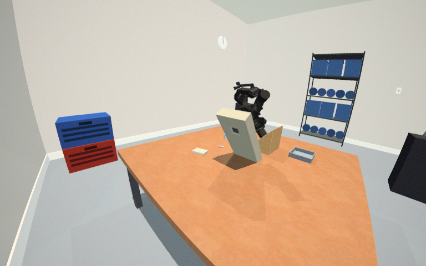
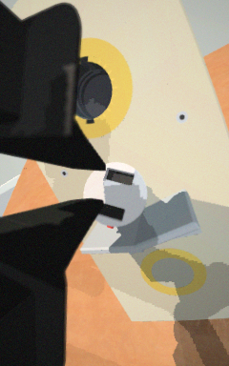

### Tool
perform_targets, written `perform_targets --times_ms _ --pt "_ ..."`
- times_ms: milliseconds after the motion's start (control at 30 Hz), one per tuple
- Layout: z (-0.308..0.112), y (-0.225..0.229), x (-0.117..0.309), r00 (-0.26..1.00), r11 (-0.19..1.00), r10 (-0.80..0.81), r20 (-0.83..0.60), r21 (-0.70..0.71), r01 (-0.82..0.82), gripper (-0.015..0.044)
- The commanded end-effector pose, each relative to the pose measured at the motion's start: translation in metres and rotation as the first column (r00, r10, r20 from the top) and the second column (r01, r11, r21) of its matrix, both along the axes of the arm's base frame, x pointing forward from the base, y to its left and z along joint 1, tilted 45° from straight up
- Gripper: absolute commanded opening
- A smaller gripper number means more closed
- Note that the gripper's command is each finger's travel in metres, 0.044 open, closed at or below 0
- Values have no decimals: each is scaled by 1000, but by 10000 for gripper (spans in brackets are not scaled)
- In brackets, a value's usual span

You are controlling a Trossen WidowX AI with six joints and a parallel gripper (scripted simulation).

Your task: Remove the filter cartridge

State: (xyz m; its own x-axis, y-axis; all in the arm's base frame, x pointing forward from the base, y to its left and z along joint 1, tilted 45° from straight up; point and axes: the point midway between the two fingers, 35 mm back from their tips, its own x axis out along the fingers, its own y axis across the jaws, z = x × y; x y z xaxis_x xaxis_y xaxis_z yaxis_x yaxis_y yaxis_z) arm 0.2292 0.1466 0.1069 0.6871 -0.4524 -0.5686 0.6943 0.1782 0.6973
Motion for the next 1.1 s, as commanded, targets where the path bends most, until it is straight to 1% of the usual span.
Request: perform_targets --times_ms 0,67,100,267,367,567,667,700,733,800,867,933,1000,1067 --pt "17 20 10 989 993 111 102 14 -113 94" --pt "35 36 16 963 981 186 194 10 -191 94" --pt "40 40 18 955 978 202 219 7 -208 94" --pt "42 41 18 952 977 206 227 6 -213 94" --pt "50 50 17 954 977 204 220 9 -211 173" --pt "83 86 11 961 980 192 199 14 -198 330" --pt "91 94 8 962 981 189 196 14 -195 409" --pt "91 93 8 963 980 197 185 0 -201 383" --pt "88 91 8 963 975 223 152 -42 -219 356" --pt "79 83 7 952 937 305 18 -187 -296 305" --pt "70 74 5 919 861 368 -145 -321 -395 305" --pt "60 65 3 861 755 400 -314 -420 -504 305" --pt "51 56 1 779 626 401 -481 -478 -617 305" --pt "43 46 -2 676 481 371 -636 -491 -726 305"
